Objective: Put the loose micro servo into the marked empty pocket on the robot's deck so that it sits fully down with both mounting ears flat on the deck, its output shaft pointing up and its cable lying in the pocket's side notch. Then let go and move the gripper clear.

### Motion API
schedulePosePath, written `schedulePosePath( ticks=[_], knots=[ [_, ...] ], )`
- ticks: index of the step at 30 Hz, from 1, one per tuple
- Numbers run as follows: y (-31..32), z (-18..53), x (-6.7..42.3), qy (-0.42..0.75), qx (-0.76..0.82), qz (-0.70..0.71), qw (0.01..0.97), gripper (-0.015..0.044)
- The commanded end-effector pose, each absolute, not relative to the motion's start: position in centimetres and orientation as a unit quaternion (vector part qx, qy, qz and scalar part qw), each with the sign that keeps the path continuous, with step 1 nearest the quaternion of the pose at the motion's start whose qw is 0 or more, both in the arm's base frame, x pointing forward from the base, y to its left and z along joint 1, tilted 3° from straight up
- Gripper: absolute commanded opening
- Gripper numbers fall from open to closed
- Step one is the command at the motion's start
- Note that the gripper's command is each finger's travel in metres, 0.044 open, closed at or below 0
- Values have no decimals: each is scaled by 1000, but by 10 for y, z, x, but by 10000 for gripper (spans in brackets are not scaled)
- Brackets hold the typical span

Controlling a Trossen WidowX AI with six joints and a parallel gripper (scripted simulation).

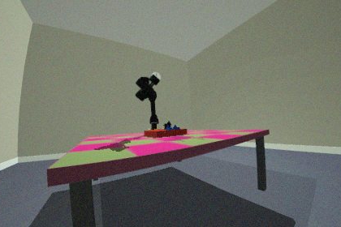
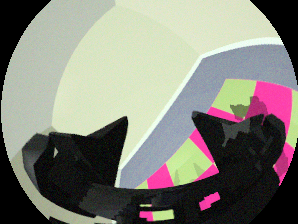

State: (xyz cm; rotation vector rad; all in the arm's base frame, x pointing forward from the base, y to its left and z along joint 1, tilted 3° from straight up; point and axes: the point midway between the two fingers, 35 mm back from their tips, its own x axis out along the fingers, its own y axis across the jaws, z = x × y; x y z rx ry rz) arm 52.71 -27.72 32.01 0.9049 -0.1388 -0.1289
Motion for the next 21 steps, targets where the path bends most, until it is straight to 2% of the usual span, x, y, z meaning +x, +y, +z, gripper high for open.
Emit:
schedulePosePath(
  ticks=[1,2,21],
  knots=[
    [-276,320,527,-66,439,-62,894,426],
    [-274,319,527,-63,443,-63,892,440],
    [-166,267,511,98,642,-126,750,440]
  ],
)
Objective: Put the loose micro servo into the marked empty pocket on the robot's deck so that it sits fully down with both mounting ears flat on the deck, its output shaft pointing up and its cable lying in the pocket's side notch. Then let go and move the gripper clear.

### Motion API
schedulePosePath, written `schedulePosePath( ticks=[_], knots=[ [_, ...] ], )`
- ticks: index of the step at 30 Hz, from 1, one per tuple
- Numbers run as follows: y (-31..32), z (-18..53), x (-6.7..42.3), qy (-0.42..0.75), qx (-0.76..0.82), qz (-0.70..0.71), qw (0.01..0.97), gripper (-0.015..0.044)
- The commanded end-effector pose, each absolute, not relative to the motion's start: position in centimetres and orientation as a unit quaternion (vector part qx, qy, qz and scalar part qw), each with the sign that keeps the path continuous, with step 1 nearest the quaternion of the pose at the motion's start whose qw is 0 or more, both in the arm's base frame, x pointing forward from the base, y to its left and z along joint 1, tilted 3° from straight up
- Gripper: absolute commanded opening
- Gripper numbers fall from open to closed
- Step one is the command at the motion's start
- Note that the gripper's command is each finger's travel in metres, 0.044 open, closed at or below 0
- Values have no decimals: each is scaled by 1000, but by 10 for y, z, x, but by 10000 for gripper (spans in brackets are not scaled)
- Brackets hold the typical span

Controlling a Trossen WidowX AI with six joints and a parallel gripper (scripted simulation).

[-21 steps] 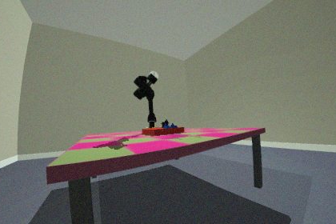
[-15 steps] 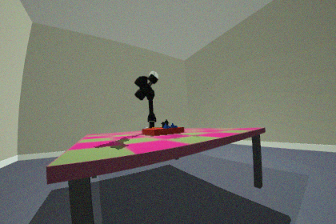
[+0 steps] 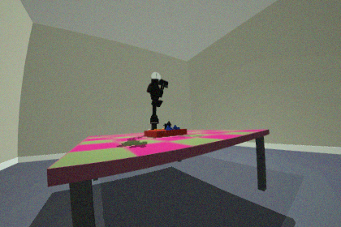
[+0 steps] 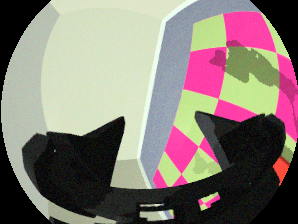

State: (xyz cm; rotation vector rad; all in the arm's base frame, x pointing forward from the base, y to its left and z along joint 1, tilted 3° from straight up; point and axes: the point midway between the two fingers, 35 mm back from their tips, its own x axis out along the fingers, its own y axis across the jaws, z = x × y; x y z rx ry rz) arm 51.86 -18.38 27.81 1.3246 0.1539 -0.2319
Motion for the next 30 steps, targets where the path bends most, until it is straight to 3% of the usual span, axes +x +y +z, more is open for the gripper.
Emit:
schedulePosePath(
  ticks=[1,16,30],
  knots=[
    [-159,264,509,107,652,-131,739,440],
    [-60,211,442,236,742,-252,574,440],
    [1,166,331,309,741,-421,421,440]
  ],
)
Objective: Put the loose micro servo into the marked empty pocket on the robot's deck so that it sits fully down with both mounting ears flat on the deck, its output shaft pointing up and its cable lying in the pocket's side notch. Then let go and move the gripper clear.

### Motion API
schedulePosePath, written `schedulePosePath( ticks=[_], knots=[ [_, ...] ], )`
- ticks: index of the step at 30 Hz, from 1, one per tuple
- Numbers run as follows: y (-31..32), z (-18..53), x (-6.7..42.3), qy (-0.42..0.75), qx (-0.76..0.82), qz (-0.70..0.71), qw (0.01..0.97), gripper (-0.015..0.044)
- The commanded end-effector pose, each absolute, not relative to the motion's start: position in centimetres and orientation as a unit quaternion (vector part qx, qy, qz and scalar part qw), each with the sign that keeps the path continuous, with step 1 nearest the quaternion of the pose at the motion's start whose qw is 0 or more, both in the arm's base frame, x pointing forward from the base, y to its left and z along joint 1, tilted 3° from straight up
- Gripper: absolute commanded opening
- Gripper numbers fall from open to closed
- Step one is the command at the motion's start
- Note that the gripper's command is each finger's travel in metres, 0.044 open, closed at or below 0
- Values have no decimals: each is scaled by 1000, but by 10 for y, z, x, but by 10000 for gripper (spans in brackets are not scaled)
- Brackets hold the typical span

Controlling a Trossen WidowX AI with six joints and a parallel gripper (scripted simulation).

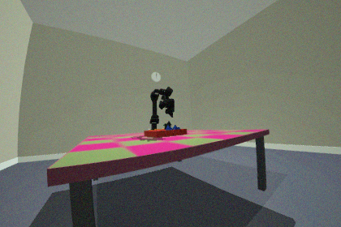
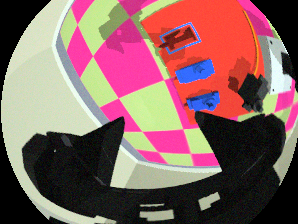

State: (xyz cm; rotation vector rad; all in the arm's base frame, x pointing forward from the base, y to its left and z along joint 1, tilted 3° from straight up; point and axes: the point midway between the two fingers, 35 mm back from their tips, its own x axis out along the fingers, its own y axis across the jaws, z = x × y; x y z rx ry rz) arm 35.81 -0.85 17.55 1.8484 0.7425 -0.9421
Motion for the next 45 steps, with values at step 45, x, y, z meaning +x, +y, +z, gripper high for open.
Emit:
schedulePosePath(
  ticks=[45],
  knots=[
    [33,94,197,310,662,-611,304,440]
  ],
)
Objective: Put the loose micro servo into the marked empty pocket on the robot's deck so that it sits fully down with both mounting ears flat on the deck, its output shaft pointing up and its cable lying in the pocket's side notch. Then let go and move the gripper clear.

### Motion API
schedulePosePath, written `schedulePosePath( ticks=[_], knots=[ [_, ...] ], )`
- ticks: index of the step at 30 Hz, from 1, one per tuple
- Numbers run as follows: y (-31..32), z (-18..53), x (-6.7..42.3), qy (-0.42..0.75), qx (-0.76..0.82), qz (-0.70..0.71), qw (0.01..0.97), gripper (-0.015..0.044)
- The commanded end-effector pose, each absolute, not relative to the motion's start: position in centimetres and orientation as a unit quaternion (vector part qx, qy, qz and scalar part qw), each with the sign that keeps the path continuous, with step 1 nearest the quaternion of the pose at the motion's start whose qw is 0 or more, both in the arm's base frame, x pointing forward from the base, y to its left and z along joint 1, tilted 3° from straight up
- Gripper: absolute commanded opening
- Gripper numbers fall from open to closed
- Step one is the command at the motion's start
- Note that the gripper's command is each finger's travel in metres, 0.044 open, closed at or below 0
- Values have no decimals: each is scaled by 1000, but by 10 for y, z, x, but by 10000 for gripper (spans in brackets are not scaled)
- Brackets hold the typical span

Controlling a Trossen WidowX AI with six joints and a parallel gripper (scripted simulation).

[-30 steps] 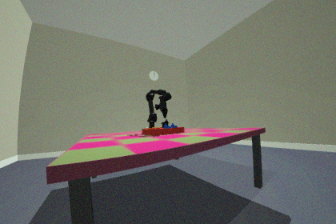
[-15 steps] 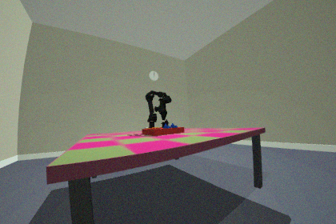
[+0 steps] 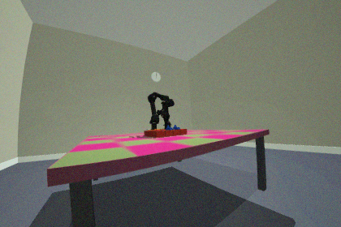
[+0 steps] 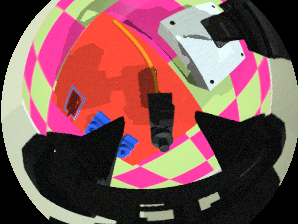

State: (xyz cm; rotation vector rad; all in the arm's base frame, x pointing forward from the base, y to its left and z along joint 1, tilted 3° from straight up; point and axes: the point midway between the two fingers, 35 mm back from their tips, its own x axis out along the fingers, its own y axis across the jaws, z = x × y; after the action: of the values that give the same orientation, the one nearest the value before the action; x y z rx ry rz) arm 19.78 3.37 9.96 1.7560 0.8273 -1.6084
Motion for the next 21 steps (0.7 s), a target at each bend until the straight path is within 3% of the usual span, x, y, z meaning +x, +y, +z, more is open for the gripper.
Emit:
schedulePosePath(
  ticks=[1,2,14,21],
  knots=[
    [33,93,197,310,662,-611,304,440],
    [33,93,197,310,662,-611,304,440],
    [33,93,197,310,662,-611,304,125],
    [33,93,197,310,662,-611,304,59]
  ],
)
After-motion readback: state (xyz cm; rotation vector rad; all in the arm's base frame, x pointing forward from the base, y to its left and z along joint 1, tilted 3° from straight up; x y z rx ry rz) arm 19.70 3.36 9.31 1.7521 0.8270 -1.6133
